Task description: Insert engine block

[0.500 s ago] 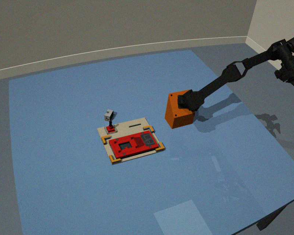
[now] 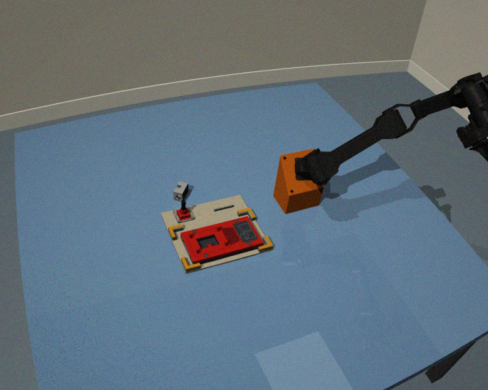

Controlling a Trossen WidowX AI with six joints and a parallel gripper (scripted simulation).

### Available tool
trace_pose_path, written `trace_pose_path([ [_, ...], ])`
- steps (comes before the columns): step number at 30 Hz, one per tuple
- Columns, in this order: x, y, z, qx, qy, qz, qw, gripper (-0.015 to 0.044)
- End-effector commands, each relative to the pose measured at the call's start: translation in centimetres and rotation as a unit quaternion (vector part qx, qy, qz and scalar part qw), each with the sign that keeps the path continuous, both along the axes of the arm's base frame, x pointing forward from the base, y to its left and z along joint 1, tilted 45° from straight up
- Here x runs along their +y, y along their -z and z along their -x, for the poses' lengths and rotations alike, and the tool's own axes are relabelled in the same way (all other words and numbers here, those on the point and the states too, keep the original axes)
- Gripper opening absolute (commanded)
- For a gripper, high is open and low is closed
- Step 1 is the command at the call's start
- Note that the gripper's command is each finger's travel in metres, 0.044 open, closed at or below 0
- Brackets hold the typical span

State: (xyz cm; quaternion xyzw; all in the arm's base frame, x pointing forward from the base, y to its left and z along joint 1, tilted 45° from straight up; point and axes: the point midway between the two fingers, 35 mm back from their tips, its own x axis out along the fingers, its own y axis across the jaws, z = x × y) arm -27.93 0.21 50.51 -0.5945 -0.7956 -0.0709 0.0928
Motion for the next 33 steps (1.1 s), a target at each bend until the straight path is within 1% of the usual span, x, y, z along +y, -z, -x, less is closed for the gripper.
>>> trace_pose_path([
  [1, 1.6, -1.4, -2.6, 0.045, 0.017, 0.009, 0.999, 0.044],
  [6, 4.0, -3.0, -6.2, 0.089, 0.044, 0.02, 0.995, 0.044],
  [13, 4.2, -3.6, -7.5, 0.131, 0.041, 0.023, 0.99, 0.044],
  [16, 5.0, -4.2, -9.1, 0.154, 0.049, 0.029, 0.986, 0.044],
  [21, 4.8, -4.9, -10.1, 0.174, 0.051, 0.015, 0.983, 0.044],
  [26, 7.6, -5.9, -14.8, 0.21, 0.088, 0.03, 0.973, 0.044],
  [33, 9.1, -5.7, -17.7, 0.27, 0.1, 0.045, 0.957, 0.044],
])
